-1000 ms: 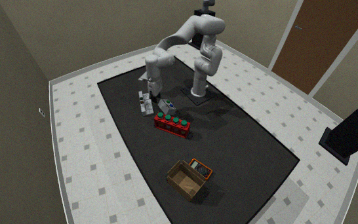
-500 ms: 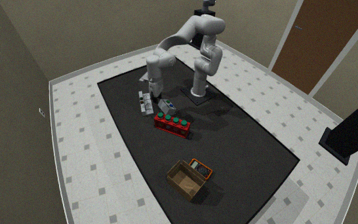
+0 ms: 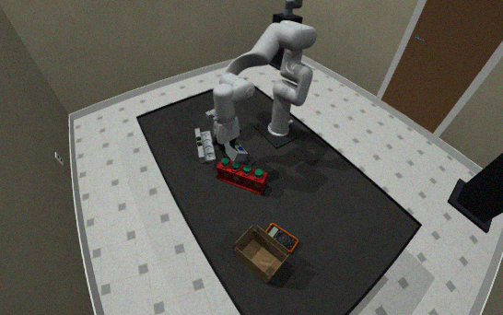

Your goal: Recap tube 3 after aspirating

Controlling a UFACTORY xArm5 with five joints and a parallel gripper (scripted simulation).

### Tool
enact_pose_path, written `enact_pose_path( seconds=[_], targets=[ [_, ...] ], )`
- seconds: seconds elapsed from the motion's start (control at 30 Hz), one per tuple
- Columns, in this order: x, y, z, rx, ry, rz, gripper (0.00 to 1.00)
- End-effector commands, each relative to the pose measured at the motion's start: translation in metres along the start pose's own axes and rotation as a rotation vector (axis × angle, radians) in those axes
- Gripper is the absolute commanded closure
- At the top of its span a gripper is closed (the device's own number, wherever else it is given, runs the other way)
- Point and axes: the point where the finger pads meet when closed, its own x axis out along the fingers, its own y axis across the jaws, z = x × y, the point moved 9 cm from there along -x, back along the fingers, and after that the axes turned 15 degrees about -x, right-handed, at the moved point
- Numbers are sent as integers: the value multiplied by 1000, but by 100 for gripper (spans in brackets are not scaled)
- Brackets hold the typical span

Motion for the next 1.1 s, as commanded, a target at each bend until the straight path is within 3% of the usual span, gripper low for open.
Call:
enact_pose_path(
  seconds=[0.0, 0.2, 0.47, 0.87, 1.07],
  targets=[
    [-1, -12, 32, 246, 0, -1, 54],
    [-1, -23, 66, 246, -1, -1, 54],
    [-1, -23, 66, 246, -1, -1, 54],
    [34, -23, 67, 246, -1, -1, 54],
    [34, -23, 67, 246, -1, -1, 54]
  ],
)
